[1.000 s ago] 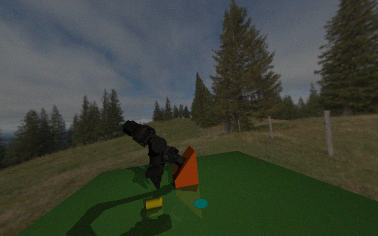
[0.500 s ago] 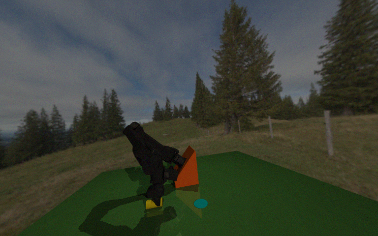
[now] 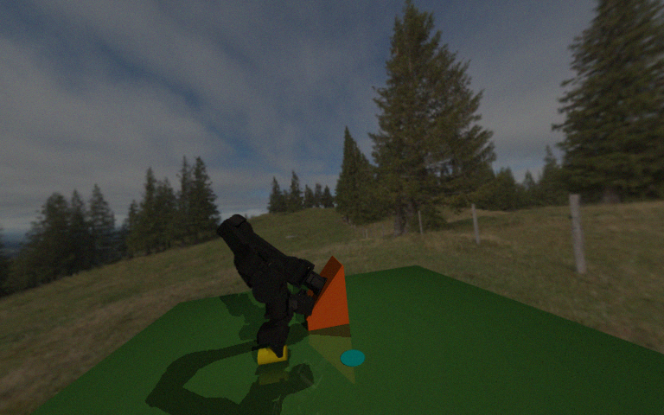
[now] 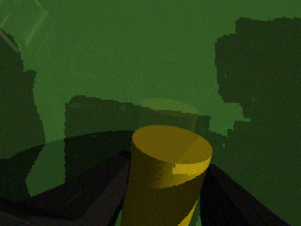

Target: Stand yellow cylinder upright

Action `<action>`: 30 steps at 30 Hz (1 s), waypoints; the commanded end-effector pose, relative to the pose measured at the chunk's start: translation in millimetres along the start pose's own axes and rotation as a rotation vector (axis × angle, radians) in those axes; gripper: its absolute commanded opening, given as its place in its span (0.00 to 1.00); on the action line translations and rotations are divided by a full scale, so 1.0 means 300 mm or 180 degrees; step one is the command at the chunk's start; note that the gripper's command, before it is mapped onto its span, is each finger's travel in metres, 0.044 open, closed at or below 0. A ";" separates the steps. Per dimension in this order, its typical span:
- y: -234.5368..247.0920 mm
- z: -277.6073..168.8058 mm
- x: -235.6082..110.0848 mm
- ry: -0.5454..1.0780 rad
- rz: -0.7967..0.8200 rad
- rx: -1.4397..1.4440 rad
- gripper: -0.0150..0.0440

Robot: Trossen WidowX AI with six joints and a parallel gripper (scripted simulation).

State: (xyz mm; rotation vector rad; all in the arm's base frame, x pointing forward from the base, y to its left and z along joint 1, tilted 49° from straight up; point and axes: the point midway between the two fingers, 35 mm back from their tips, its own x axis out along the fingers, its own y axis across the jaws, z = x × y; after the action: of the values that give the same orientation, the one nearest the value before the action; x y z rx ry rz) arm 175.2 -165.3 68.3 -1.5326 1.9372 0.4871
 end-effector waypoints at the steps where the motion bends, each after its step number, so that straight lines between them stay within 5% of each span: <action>1: -0.013 0.004 -0.030 -0.0034 -0.0027 0.0048 0.43; 30: -0.011 0.006 -0.266 -0.0035 0.0058 -0.0106 0.43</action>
State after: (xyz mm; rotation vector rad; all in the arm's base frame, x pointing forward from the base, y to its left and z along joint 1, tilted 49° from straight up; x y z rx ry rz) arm 189.0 -111.6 114.4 -1.5328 1.9417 0.5350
